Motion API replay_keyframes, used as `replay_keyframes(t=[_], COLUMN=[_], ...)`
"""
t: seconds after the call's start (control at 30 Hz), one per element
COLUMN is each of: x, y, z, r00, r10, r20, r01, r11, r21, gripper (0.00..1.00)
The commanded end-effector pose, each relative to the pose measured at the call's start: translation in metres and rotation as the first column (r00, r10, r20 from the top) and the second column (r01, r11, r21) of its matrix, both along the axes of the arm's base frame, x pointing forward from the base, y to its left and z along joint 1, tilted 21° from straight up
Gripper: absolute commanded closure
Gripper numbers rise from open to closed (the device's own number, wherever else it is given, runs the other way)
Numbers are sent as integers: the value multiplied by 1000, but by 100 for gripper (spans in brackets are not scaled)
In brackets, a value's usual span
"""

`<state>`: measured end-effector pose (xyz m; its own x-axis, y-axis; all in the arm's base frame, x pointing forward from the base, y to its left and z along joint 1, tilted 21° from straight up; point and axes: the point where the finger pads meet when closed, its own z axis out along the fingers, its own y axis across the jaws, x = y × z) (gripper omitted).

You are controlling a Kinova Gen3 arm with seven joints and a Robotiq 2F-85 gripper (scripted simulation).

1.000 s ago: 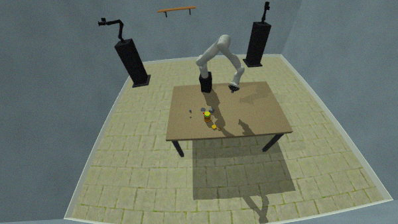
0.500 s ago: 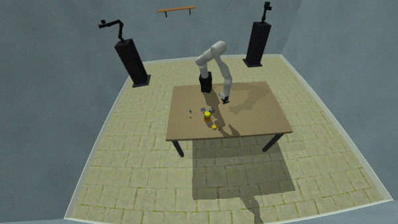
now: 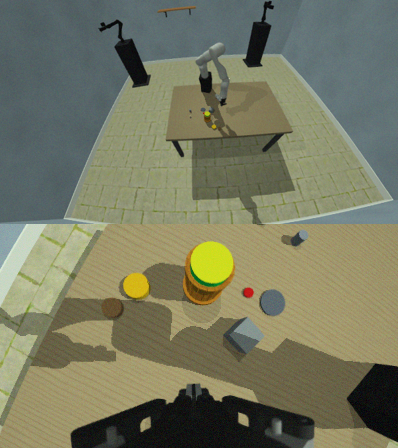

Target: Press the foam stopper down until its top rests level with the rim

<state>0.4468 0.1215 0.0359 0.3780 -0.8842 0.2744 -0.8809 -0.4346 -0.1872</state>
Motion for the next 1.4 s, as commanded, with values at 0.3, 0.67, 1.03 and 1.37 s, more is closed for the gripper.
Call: replay_keyframes(t=[0.3,0.67,1.03,1.37], x=[9,16,22,26], y=[-20,-37,-55,-71], z=[0,0,0,0], r00=[998,994,986,978], r10=[-58,-110,-160,-206], r20=[14,26,37,46], r01=[58,109,157,201], r11=[998,993,985,976], r21=[23,44,64,84], gripper=[100,100,100,100])
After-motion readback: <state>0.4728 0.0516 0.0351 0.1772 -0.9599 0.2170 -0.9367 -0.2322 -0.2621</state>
